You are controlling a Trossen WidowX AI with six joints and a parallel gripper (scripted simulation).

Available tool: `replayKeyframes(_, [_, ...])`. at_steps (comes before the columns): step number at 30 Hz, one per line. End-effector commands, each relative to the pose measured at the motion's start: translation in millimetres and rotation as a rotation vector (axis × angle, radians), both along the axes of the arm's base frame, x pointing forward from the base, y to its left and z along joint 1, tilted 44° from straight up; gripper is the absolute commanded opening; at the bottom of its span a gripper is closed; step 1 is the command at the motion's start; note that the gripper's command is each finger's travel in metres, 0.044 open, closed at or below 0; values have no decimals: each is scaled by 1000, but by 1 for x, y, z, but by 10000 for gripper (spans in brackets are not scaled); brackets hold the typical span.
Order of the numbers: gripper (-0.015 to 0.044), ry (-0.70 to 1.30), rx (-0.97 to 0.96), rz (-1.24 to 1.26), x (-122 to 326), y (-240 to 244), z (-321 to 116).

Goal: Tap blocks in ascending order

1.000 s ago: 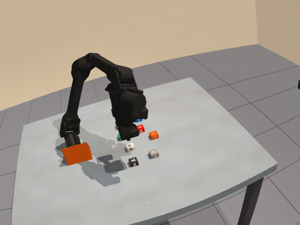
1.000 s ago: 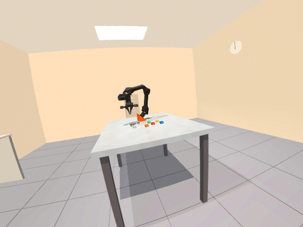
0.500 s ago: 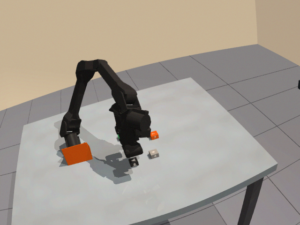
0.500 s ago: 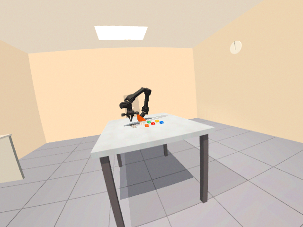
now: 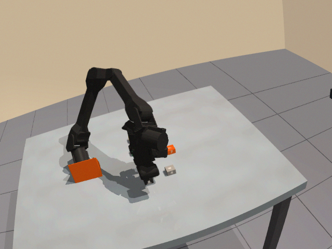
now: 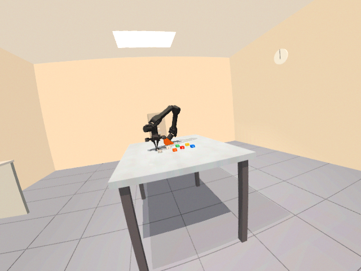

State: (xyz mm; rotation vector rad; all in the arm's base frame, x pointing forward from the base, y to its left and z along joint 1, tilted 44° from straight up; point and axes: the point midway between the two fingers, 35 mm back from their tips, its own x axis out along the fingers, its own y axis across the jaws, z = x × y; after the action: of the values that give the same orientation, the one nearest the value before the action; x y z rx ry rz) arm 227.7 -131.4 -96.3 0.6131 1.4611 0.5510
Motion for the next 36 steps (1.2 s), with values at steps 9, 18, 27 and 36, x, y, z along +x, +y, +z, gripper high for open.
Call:
replayKeyframes(9, [20,2,2,-2,0,-2,3])
replayKeyframes(18, [20,4,4,-6,0,-29,29])
replayKeyframes(27, [20,6,4,-6,-5,-71,76])
replayKeyframes(36, [20,4,-7,-11,78,-23,132])
